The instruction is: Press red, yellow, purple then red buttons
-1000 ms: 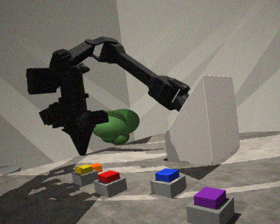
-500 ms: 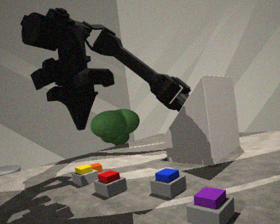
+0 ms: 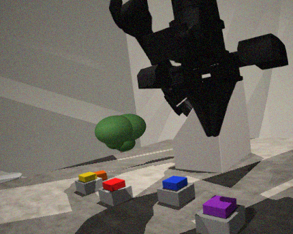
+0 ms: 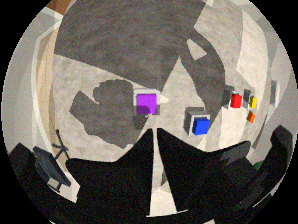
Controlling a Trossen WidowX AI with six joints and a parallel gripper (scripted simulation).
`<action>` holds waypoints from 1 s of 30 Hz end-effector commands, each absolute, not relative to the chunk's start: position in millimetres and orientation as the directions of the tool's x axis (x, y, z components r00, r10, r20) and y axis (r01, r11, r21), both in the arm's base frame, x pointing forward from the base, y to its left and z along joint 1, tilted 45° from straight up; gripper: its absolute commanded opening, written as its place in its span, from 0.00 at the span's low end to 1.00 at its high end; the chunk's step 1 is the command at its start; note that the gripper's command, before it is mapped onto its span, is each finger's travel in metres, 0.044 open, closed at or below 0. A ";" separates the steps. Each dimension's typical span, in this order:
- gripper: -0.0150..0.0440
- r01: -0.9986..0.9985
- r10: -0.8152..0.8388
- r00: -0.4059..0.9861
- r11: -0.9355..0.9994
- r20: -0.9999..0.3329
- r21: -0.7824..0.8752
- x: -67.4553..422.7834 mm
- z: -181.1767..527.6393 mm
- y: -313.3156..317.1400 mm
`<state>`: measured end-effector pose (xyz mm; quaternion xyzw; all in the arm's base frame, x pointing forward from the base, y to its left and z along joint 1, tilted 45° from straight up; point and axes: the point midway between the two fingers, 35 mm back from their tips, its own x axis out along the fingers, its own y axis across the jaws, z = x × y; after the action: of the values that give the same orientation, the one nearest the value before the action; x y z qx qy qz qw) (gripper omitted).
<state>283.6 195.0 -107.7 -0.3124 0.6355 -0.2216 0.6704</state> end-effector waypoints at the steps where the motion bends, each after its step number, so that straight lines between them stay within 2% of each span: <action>1: 0.29 -0.066 -0.689 0.091 0.716 -0.719 -0.695 286.1 -109.6 198.2; 6: 0.29 -0.066 -0.689 0.091 0.716 -0.719 -0.694 286.7 -112.3 196.0; 11: 0.29 -0.065 -0.690 0.091 0.715 -0.718 -0.696 292.0 -153.8 155.1; 30: 0.29 -0.065 -0.691 0.092 0.714 -0.717 -0.697 294.5 -170.6 138.9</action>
<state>295.9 144.1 -167.3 -0.2929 0.6331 -0.2312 0.6782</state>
